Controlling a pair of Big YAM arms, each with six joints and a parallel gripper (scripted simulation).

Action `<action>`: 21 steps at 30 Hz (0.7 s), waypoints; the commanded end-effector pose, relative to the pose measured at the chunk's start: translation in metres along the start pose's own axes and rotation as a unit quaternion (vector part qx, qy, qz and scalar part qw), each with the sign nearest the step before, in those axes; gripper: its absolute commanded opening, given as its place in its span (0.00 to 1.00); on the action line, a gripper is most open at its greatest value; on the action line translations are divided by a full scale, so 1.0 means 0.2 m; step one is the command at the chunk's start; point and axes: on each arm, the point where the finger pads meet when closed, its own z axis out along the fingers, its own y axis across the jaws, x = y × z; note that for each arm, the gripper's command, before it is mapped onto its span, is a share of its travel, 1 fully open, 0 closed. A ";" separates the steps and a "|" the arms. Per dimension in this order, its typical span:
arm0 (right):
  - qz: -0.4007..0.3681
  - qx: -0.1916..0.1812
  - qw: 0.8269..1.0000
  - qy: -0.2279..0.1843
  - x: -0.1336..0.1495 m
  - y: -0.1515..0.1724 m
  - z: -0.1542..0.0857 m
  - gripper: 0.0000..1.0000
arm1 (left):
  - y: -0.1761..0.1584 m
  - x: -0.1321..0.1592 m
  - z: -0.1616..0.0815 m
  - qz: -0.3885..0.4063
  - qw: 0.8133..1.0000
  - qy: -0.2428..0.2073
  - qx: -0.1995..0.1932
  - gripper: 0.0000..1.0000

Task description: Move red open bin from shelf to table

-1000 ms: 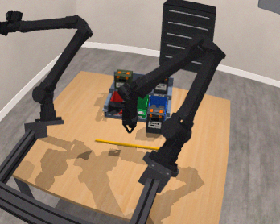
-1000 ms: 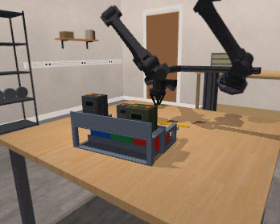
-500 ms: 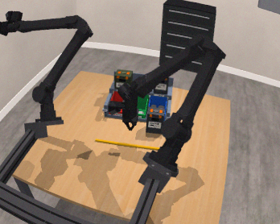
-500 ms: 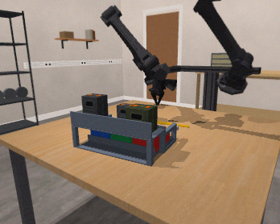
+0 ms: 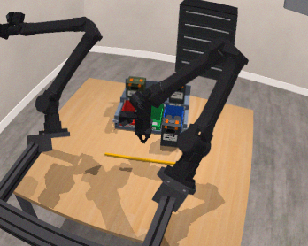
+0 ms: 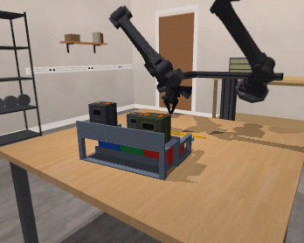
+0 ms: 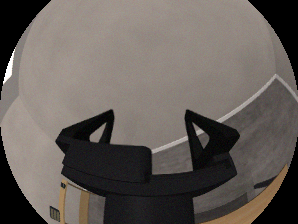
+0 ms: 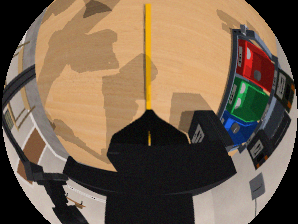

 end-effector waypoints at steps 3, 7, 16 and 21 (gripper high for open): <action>0.005 0.014 1.000 -0.009 -0.03 -0.06 -0.07 0.00 | 0.02 -0.20 -0.02 -0.003 1.000 -0.026 -0.004 1.00; 0.006 0.014 1.000 -0.009 -0.03 -0.06 -0.07 0.00 | 0.02 -0.20 -0.02 -0.003 1.000 -0.026 -0.004 1.00; 0.006 0.015 1.000 -0.009 -0.04 -0.07 -0.07 0.00 | 0.02 -0.20 -0.02 -0.003 1.000 -0.026 -0.004 1.00; 0.007 0.016 1.000 -0.011 -0.04 -0.07 -0.08 0.00 | 0.02 -0.20 -0.02 -0.003 1.000 -0.026 -0.004 1.00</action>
